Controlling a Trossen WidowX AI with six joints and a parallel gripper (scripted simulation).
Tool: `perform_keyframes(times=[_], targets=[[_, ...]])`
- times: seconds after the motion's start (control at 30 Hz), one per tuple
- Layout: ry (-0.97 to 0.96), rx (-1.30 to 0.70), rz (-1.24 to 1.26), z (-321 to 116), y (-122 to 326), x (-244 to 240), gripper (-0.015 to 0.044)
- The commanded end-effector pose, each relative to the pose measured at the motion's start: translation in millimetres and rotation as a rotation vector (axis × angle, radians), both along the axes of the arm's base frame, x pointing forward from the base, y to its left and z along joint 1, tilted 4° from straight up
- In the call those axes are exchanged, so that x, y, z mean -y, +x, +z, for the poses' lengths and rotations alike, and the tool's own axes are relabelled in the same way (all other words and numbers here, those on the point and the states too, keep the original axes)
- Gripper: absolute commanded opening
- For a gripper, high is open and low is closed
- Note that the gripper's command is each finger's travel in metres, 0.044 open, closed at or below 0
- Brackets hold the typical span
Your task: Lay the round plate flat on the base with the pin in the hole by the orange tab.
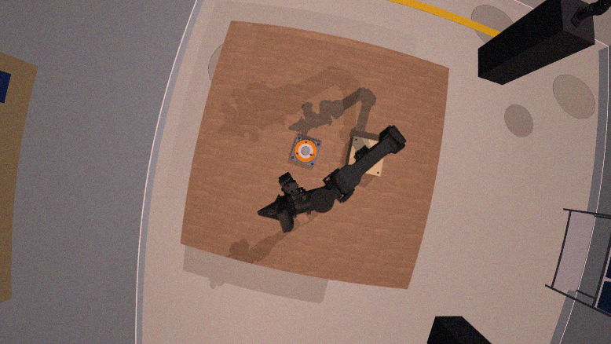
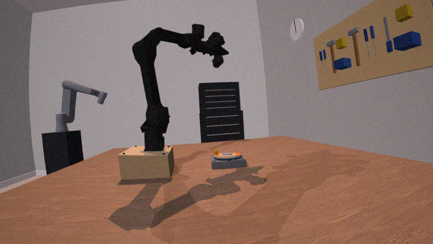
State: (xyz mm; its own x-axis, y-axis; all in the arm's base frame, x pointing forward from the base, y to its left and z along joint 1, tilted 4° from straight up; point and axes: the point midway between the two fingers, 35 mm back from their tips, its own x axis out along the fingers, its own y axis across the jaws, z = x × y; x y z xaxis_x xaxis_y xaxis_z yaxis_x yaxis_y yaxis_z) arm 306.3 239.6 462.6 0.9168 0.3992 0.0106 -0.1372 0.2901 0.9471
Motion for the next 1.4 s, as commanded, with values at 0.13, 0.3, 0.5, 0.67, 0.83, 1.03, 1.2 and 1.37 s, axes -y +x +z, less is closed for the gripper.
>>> perform_keyframes(times=[0.13,0.3,0.5,0.67,0.83,1.03,1.2,1.37], targets=[[-0.487,-0.218,-0.016,-128.5,39.4,33.4,0.0],[-0.721,-0.381,0.025,-200.0,44.6,64.5,0.0],[-0.97,-0.606,0.144,-282.8,28.7,107.3,0.0],[-1.121,-0.817,0.301,-344.0,-5.1,147.0,0.0],[-1.198,-1.038,0.518,-393.2,-57.9,184.2,0.0],[-1.201,-1.061,0.545,-397.7,-67.2,189.7,0.0],[-1.201,-1.062,0.545,-397.7,-68.1,190.4,0.0],[-1.201,-1.062,0.545,-418.0,-65.3,190.7,0.0]])
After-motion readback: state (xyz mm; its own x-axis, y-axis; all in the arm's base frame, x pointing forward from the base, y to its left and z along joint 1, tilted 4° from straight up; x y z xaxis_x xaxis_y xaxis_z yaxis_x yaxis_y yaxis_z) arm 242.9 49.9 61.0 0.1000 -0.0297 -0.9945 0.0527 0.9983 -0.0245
